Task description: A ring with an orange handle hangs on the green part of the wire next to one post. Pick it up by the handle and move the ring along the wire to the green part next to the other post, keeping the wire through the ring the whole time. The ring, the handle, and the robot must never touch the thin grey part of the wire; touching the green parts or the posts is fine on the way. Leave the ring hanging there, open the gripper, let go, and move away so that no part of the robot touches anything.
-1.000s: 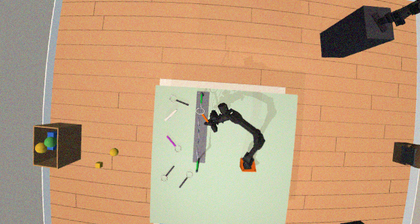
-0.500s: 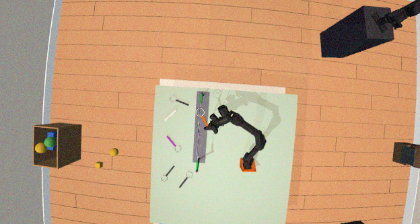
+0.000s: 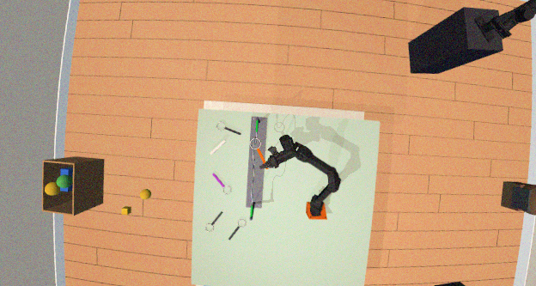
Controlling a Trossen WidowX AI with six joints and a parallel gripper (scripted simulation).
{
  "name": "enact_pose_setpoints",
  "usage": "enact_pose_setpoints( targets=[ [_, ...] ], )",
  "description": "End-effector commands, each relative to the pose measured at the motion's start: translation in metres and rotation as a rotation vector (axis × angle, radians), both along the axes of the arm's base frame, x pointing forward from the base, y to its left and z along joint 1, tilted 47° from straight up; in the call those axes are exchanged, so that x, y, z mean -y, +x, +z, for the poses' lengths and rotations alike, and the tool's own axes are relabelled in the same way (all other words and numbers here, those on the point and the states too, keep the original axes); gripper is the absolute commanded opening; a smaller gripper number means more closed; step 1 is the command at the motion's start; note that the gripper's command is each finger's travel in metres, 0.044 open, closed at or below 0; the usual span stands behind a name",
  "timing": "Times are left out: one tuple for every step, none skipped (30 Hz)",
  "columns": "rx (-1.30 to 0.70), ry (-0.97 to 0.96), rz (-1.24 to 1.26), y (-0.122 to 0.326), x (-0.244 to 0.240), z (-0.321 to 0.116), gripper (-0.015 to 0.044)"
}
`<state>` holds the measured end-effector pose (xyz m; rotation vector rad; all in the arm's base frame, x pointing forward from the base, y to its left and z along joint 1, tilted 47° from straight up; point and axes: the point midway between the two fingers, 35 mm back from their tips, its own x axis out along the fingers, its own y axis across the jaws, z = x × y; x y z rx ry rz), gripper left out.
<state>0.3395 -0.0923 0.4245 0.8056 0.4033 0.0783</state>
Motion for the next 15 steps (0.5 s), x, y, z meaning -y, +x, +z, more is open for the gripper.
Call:
enact_pose_setpoints(
  targets=[
    [0.017, 0.101, 0.008, 0.000, -0.011, 0.013, -0.0150],
    [0.020, 0.125, 0.009, 0.000, -0.014, 0.016, -0.0150],
    [0.023, 0.149, 0.009, 0.000, -0.016, 0.019, -0.0150],
    [0.026, 0.172, 0.010, 0.000, -0.018, 0.022, -0.0150],
    [0.029, 0.196, 0.010, 0.001, -0.020, 0.025, -0.0150],
    [0.032, 0.219, 0.011, 0.001, -0.021, 0.028, -0.0150],
    [0.034, 0.242, 0.011, 0.001, -0.023, 0.031, -0.0150],
    [0.037, 0.264, 0.012, 0.001, -0.025, 0.034, -0.0150],
    [0.040, 0.286, 0.012, 0.001, -0.026, 0.037, -0.0150],
    [0.042, 0.308, 0.013, 0.001, -0.028, 0.040, -0.0150],
    [0.045, 0.329, 0.013, 0.001, -0.029, 0.043, -0.0150],
    [0.047, 0.350, 0.014, 0.001, -0.031, 0.046, -0.0150],
    [0.051, 0.362, 0.010, 0.002, -0.032, 0.048, -0.0150],
    [0.056, 0.374, 0.003, 0.003, -0.033, 0.049, -0.0150],
    [0.063, 0.389, -0.006, 0.005, -0.034, 0.052, -0.0150]
  ],
)
